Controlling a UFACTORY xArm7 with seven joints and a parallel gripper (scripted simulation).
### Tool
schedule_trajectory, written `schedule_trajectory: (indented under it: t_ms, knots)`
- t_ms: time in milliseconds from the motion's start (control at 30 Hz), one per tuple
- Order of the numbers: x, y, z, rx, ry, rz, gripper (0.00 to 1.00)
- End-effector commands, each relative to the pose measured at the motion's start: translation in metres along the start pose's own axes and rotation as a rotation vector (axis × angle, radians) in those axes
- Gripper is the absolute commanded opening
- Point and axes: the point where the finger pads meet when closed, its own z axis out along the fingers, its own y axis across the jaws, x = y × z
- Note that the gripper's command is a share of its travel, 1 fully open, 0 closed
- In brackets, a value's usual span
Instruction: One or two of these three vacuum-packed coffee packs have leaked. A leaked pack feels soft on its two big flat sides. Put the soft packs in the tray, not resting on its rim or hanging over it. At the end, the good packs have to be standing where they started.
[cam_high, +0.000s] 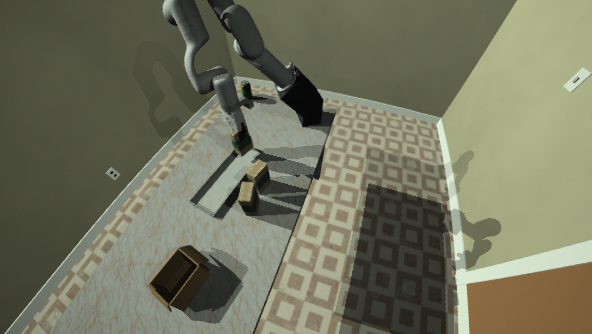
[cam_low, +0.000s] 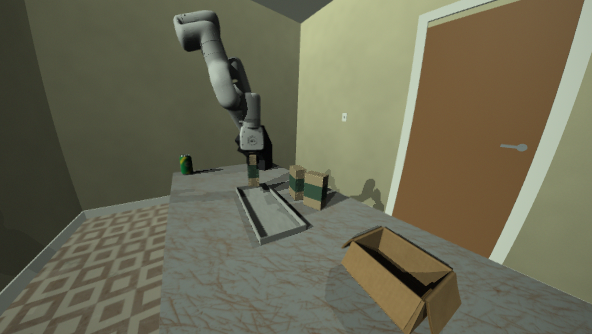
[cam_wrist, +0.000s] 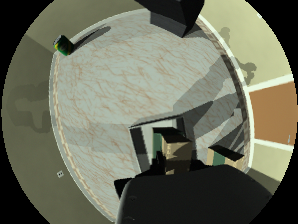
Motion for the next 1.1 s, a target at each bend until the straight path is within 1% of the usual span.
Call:
schedule_trajectory:
  t_ms: [0,400,700,1067]
  knots:
    - [-0.001,0.001,0.007,0.0,-0.005,0.0,0.24]
    - [-0.001,0.001,0.035,0.0,-0.005,0.0,0.24]
    - [-0.001,0.001,0.043,-0.001,-0.005,0.0,0.24]
    - [-0.001,0.001,0.043,-0.001,-0.005,0.0,0.24]
